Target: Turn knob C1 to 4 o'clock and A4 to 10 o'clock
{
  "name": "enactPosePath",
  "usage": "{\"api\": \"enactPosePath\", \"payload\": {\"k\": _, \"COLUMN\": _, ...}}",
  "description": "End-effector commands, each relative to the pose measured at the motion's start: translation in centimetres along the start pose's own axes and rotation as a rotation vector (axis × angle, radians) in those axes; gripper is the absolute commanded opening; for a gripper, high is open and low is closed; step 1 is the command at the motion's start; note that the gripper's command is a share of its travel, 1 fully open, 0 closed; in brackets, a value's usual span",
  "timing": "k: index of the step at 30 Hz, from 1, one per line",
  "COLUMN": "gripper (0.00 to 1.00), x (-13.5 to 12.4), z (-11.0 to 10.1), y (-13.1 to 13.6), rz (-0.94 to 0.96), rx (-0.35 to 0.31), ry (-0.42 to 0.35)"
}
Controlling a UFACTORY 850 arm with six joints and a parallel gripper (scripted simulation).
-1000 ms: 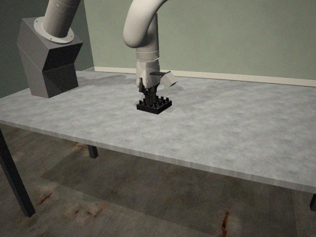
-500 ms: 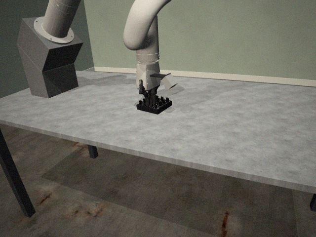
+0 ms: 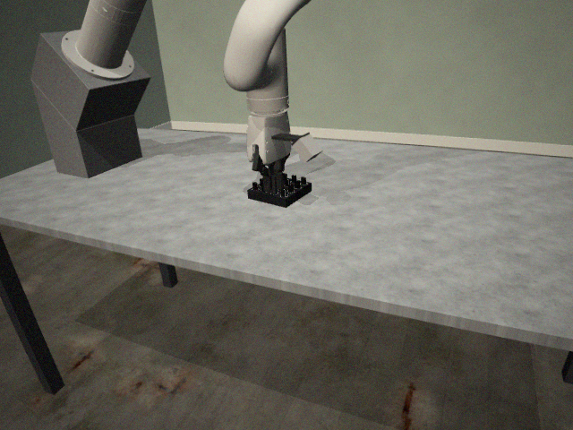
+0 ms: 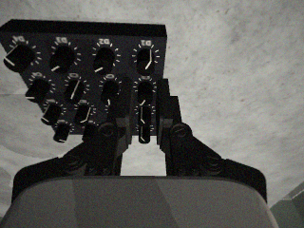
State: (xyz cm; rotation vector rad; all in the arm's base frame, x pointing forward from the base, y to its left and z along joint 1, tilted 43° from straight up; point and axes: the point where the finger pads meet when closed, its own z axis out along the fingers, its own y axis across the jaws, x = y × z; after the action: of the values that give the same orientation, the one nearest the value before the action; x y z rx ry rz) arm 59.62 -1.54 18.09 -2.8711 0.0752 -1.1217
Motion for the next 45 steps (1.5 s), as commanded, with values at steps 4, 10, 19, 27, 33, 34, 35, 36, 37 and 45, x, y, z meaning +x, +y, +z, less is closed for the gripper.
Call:
{"api": "enactPosePath", "payload": {"k": 4, "gripper": 0.19, "x": 0.04, "z": -0.02, "y": 0.0, "rz": 0.0, "rx": 0.0, "ry": 0.001}}
{"api": "enactPosePath", "payload": {"k": 10, "gripper": 0.19, "x": 0.04, "z": -0.02, "y": 0.0, "rz": 0.0, "rx": 0.0, "ry": 0.001}}
{"api": "enactPosePath", "payload": {"k": 19, "gripper": 0.19, "x": 0.04, "z": -0.02, "y": 0.0, "rz": 0.0, "rx": 0.0, "ry": 0.001}}
{"api": "enactPosePath", "payload": {"k": 27, "gripper": 0.08, "x": 0.04, "z": -0.02, "y": 0.0, "rz": 0.0, "rx": 0.0, "ry": 0.001}}
{"api": "enactPosePath", "payload": {"k": 33, "gripper": 0.08, "x": 0.04, "z": -0.02, "y": 0.0, "rz": 0.0, "rx": 0.0, "ry": 0.001}}
{"api": "enactPosePath", "payload": {"k": 34, "gripper": 0.08, "x": 0.04, "z": -0.02, "y": 0.0, "rz": 0.0, "rx": 0.0, "ry": 0.001}}
{"api": "enactPosePath", "payload": {"k": 35, "gripper": 0.08, "x": 0.04, "z": -0.02, "y": 0.0, "rz": 0.0, "rx": 0.0, "ry": 0.001}}
{"api": "enactPosePath", "payload": {"k": 36, "gripper": 0.08, "x": 0.04, "z": -0.02, "y": 0.0, "rz": 0.0, "rx": 0.0, "ry": 0.001}}
{"api": "enactPosePath", "payload": {"k": 37, "gripper": 0.08, "x": 0.04, "z": -0.02, "y": 0.0, "rz": 0.0, "rx": 0.0, "ry": 0.001}}
{"api": "enactPosePath", "payload": {"k": 45, "gripper": 0.08, "x": 0.04, "z": -0.02, "y": 0.0, "rz": 0.0, "rx": 0.0, "ry": 0.001}}
